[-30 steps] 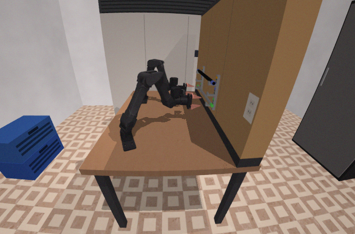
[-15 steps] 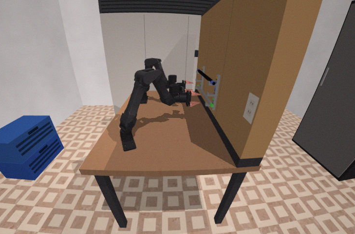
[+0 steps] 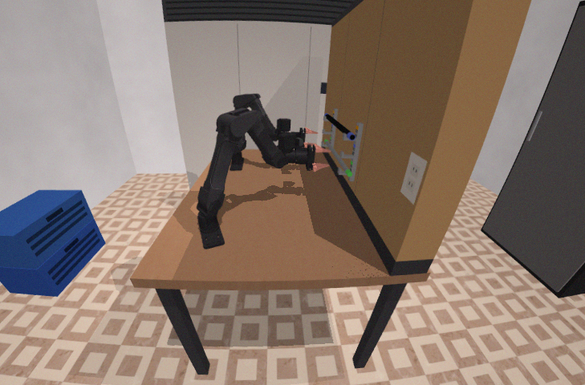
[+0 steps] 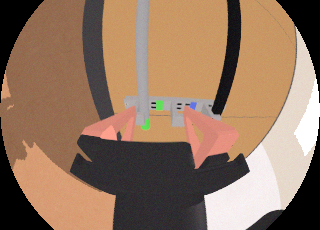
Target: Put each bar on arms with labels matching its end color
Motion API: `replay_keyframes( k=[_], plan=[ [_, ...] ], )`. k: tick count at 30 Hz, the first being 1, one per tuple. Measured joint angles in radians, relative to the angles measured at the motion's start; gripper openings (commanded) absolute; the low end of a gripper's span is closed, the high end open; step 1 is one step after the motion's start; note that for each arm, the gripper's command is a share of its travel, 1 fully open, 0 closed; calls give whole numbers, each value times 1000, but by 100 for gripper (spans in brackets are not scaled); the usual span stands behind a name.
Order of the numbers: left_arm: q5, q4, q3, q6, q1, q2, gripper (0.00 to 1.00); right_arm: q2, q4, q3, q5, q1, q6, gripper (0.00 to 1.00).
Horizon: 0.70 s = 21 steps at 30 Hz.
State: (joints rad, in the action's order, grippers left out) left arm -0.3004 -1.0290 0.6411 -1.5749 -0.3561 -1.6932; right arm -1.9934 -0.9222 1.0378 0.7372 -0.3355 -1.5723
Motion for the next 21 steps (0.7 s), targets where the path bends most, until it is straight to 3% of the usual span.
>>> replay_keyframes(
  k=[21],
  plan=[
    [0, 224, 98, 0, 0, 136, 68, 100, 176, 86, 2, -2, 0, 67]
  ],
)
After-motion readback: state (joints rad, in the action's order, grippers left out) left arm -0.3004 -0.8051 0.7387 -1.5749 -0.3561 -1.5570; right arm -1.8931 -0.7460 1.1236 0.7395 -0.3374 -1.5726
